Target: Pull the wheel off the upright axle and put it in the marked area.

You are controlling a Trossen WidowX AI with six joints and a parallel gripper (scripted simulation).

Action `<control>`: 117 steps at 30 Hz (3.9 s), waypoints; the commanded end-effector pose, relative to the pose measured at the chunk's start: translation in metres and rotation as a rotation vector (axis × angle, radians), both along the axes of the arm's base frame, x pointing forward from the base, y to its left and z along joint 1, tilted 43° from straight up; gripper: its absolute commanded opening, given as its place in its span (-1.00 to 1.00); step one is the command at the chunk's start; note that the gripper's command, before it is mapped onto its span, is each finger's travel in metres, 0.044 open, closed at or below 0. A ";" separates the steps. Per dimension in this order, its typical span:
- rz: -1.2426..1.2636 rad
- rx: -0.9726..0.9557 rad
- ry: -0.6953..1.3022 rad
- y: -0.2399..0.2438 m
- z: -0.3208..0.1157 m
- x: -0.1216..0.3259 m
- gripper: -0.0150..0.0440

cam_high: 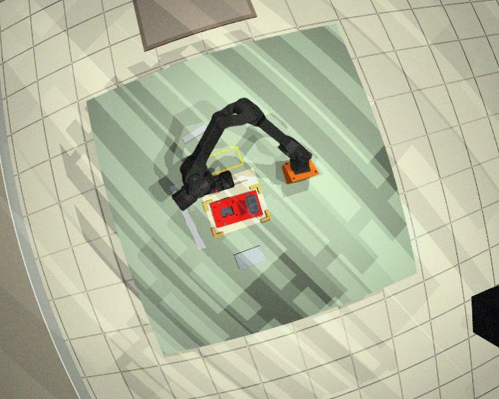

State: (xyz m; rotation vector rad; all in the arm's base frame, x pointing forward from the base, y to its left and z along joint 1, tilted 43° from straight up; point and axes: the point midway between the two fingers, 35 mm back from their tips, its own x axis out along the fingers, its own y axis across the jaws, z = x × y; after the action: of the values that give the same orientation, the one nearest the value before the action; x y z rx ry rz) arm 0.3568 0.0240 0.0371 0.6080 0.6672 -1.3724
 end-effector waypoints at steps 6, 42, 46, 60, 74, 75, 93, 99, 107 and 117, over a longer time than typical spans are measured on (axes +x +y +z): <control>0.003 0.007 -0.005 0.000 0.009 -0.003 -0.49; 0.002 0.003 -0.010 -0.070 0.077 -0.048 -0.49; 0.002 0.003 -0.010 -0.074 0.073 -0.048 -0.49; 0.002 0.004 -0.011 -0.106 0.035 -0.040 -0.49; 0.002 -0.002 -0.011 -0.141 0.001 -0.040 -0.49; 0.002 -0.002 -0.011 -0.141 0.001 -0.040 -0.49; 0.001 0.001 -0.011 -0.103 0.042 -0.043 0.53; 0.002 0.001 -0.011 -0.099 0.048 -0.045 0.53; 0.004 0.012 -0.005 -0.060 0.050 -0.100 1.00; 0.002 0.004 -0.004 -0.048 0.054 -0.132 1.00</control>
State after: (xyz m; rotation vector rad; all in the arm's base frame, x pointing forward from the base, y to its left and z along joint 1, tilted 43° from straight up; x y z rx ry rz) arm 0.2321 -0.0252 0.0903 0.6111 0.6678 -1.3644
